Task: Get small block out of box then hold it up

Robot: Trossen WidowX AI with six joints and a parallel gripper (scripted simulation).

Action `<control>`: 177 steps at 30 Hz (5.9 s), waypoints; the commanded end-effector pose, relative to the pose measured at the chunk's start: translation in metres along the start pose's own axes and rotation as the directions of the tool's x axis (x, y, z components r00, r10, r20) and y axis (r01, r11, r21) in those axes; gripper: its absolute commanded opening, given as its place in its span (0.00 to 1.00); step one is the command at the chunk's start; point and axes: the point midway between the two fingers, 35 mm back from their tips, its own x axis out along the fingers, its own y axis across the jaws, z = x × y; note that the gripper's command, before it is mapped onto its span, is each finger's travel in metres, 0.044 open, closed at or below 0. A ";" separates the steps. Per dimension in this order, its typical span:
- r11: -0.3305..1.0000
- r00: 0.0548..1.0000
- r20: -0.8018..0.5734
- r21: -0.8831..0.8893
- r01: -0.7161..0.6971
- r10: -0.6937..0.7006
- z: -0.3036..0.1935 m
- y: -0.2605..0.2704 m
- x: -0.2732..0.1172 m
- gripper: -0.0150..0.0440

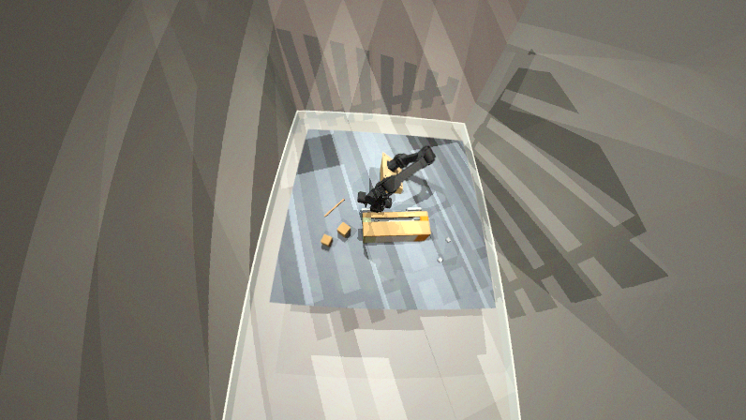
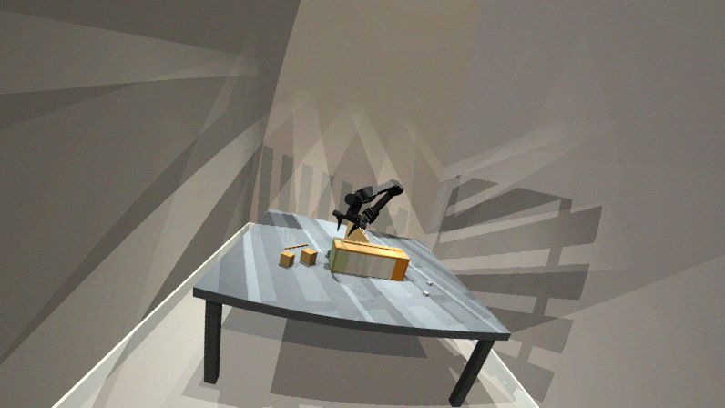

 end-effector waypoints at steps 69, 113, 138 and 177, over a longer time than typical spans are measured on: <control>-0.971 0.929 0.283 0.101 0.217 0.237 -0.027 -0.023 0.087 0.74; -0.970 0.929 0.283 0.100 0.219 0.239 -0.038 -0.010 0.144 0.74; -0.972 0.931 0.281 0.101 0.213 0.234 -0.030 -0.024 0.085 0.25; -0.864 0.953 0.301 -0.490 0.113 -0.046 -0.085 -0.030 -0.026 0.25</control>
